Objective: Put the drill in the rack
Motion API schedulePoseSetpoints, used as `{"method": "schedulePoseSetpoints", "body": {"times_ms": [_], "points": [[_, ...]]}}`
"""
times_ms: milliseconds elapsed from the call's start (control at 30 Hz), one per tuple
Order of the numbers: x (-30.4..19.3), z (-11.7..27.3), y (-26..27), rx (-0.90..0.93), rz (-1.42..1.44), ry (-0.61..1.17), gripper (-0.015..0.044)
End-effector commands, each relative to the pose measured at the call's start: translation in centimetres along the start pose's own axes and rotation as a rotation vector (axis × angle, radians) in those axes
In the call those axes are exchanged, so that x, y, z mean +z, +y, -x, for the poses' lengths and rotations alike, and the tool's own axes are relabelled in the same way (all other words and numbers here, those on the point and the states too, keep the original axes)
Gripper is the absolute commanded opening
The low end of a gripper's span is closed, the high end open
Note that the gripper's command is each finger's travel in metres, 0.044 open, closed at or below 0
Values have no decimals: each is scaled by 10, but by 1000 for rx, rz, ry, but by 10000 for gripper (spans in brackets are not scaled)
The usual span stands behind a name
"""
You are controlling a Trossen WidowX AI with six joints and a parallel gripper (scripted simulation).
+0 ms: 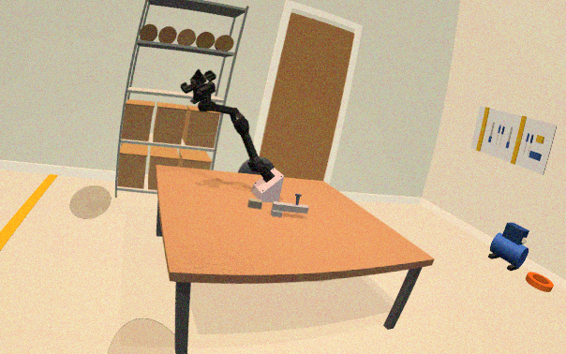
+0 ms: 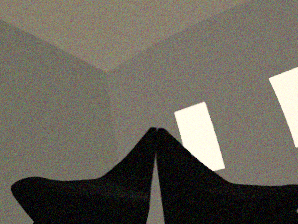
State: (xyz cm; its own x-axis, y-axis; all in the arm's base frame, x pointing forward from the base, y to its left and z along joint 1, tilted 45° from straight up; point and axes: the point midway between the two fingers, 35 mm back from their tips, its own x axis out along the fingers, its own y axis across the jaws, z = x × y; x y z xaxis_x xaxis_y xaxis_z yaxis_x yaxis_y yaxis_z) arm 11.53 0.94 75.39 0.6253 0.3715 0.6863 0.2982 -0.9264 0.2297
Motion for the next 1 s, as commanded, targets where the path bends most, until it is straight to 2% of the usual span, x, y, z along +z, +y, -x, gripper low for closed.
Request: {"method": "schedulePoseSetpoints", "body": {"times_ms": [0,100,467,767,967], "points": [[13,3,51,73,-301,64,0],[28,4,82,121,-507,106,0],[82,0,136,213,-953,171,0],[192,-3,191,440,-1519,233,0],[244,-12,188,512,-1695,208,0]]}}
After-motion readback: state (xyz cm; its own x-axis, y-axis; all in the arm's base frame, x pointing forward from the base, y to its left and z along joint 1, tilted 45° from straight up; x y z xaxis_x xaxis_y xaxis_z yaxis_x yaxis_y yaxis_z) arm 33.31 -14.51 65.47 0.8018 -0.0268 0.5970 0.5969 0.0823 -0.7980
